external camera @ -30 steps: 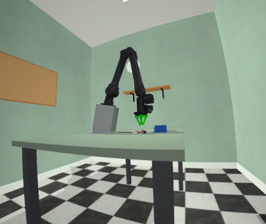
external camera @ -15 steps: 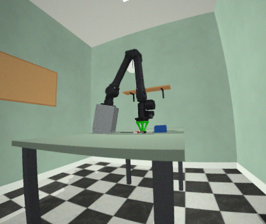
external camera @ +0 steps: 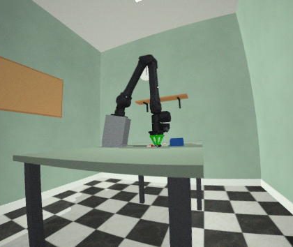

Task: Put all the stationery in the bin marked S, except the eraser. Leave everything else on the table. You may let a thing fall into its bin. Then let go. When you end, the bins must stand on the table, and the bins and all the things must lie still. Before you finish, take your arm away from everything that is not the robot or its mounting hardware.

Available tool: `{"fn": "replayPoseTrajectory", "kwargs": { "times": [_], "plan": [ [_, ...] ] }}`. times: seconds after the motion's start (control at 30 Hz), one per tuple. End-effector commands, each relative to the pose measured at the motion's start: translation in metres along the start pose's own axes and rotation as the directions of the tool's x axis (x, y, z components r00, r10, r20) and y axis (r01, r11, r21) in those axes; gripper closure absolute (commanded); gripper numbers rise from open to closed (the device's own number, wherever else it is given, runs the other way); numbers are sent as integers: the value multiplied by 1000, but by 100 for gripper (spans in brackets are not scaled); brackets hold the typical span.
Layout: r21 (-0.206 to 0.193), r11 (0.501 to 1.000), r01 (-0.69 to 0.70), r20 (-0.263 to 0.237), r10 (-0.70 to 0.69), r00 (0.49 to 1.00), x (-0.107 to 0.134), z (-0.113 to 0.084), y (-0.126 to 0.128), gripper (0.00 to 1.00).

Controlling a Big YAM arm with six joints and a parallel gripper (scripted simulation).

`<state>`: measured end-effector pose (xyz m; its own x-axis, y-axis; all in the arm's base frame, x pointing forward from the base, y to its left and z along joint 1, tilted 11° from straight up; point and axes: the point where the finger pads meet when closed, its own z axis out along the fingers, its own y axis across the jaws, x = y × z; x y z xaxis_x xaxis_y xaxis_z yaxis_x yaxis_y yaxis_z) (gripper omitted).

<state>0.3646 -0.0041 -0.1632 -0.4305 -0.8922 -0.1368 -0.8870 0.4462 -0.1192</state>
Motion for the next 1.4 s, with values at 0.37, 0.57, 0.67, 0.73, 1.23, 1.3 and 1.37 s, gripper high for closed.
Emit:
{"fn": "replayPoseTrajectory", "kwargs": {
  "times": [0.37,0.57,0.67,0.73,1.23,1.3,1.37],
  "plan": [
    [42,999,4,20,-4,1000,-9,-9,-8,90],
    [41,999,4,20,-5,1000,-9,-9,-8,90],
    [41,999,4,20,-4,1000,-9,-9,-8,90],
    [41,999,3,20,-4,1000,-9,-9,-7,90],
    [40,999,4,19,-4,1000,-9,-9,-7,90],
    [16,1000,2,7,-2,1000,-3,-16,0,90],
    [17,1000,1,7,-1,1000,-1,-23,-1,90]
  ]
}}
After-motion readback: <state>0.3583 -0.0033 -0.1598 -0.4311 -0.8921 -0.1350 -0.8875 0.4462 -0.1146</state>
